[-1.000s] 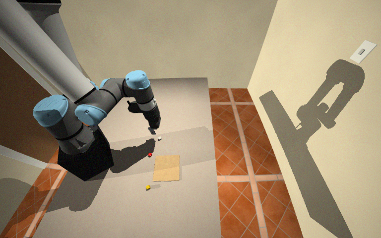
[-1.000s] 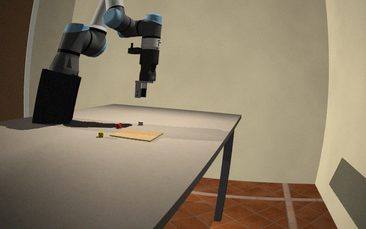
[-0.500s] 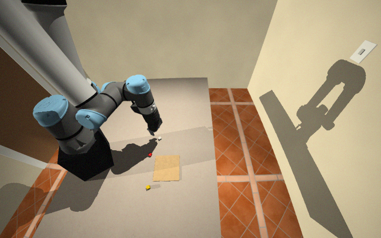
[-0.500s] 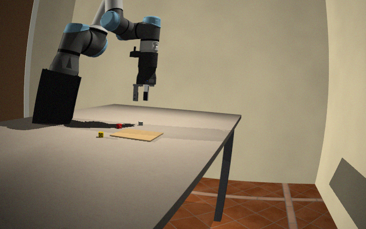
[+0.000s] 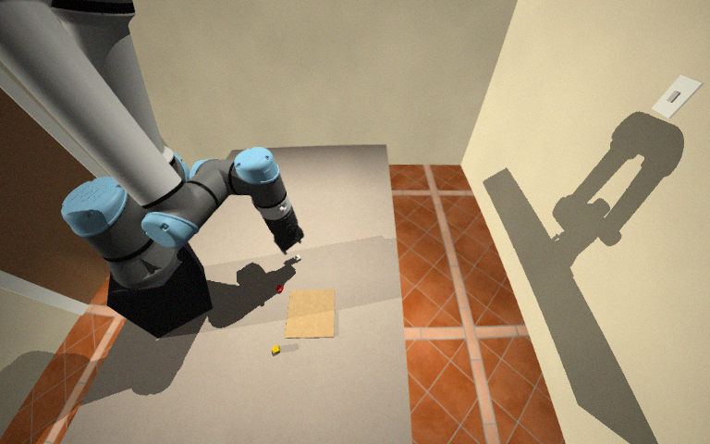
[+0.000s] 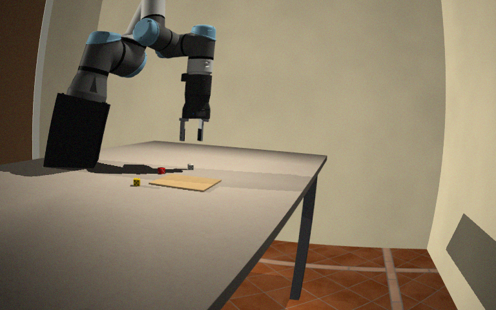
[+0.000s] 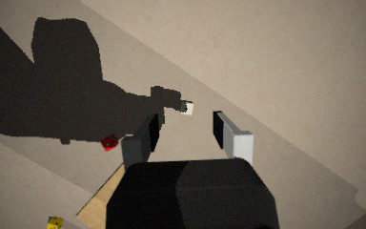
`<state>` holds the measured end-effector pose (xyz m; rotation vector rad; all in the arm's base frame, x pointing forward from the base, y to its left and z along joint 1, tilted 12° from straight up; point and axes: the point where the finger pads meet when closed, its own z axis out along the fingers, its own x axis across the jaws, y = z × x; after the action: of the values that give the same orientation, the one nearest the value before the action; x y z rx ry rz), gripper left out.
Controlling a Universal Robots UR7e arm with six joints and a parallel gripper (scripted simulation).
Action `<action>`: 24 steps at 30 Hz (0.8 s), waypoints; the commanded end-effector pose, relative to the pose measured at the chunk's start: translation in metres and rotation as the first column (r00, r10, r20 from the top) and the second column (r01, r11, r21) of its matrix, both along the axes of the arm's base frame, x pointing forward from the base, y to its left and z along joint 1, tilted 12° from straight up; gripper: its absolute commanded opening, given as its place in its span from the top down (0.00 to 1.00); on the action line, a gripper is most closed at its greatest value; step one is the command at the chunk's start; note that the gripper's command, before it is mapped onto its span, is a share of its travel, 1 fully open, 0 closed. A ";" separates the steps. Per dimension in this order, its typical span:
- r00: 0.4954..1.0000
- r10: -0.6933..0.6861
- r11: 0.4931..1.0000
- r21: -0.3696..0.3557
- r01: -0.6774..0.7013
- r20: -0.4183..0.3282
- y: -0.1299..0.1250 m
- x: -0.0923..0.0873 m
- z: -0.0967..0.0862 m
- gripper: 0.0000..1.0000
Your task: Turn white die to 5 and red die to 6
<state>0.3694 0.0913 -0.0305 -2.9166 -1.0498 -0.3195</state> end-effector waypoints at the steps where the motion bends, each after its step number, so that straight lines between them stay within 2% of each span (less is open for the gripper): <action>1: 0.990 -0.143 0.989 0.026 0.144 -0.014 -0.001 0.003 -0.004 0.00; 7: 0.977 -0.211 0.976 0.038 0.212 -0.023 -0.001 0.004 -0.006 0.00; 15: 0.974 -0.223 0.974 0.040 0.224 -0.025 -0.001 0.004 -0.007 0.00; 16: 0.974 -0.223 0.974 0.040 0.224 -0.025 -0.001 0.004 -0.007 0.36; 24: 0.974 -0.223 0.974 0.040 0.224 -0.025 -0.001 0.004 -0.007 0.36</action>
<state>0.3731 0.0902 -0.0375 -2.9955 -0.7042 -0.3106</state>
